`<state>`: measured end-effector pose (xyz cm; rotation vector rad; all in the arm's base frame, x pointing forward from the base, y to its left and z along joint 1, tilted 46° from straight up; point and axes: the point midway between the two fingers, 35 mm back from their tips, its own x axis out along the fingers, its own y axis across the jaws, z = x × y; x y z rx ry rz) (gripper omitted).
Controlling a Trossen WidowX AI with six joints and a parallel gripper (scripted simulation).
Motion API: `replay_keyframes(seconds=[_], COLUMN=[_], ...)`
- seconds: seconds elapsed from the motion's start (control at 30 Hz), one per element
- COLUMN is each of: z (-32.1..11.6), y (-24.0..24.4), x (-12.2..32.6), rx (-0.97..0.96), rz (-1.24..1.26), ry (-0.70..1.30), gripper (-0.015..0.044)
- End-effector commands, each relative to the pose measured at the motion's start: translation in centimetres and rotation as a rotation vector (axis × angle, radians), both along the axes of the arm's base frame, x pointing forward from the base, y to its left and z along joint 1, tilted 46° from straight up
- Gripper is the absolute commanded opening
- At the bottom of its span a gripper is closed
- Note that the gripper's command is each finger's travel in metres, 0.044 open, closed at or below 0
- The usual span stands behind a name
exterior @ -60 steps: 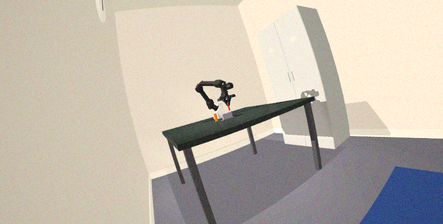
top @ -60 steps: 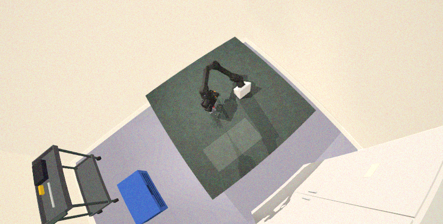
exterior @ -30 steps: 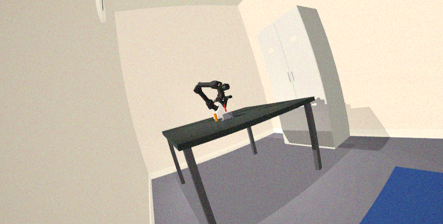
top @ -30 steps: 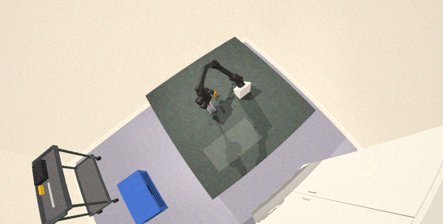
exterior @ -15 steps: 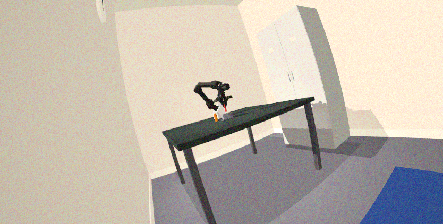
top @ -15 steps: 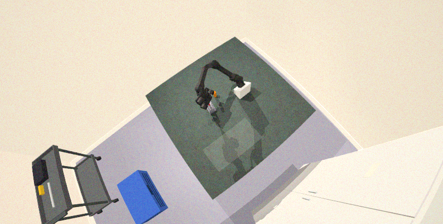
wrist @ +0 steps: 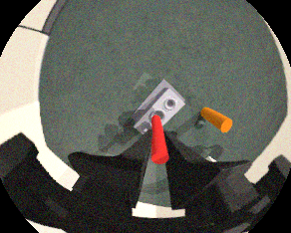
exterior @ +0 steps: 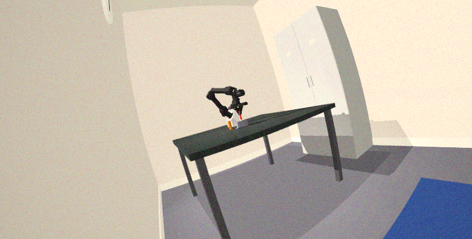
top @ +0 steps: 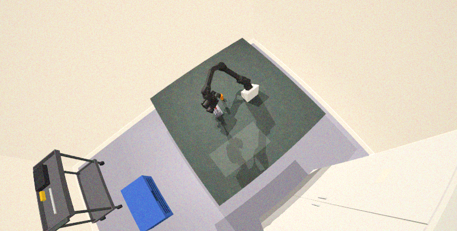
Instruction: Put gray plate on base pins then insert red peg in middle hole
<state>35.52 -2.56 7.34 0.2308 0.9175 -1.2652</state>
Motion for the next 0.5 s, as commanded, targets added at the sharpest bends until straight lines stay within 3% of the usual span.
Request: replay_keyframes(seconds=[0.0, 0.47], z=[-0.42, -0.63], y=[-0.70, -1.03], x=[-0.21, -0.03], rx=[-0.007, -0.003], rz=[-0.002, -0.003], ry=[0.010, 0.001], gripper=[0.0000, 0.0000])
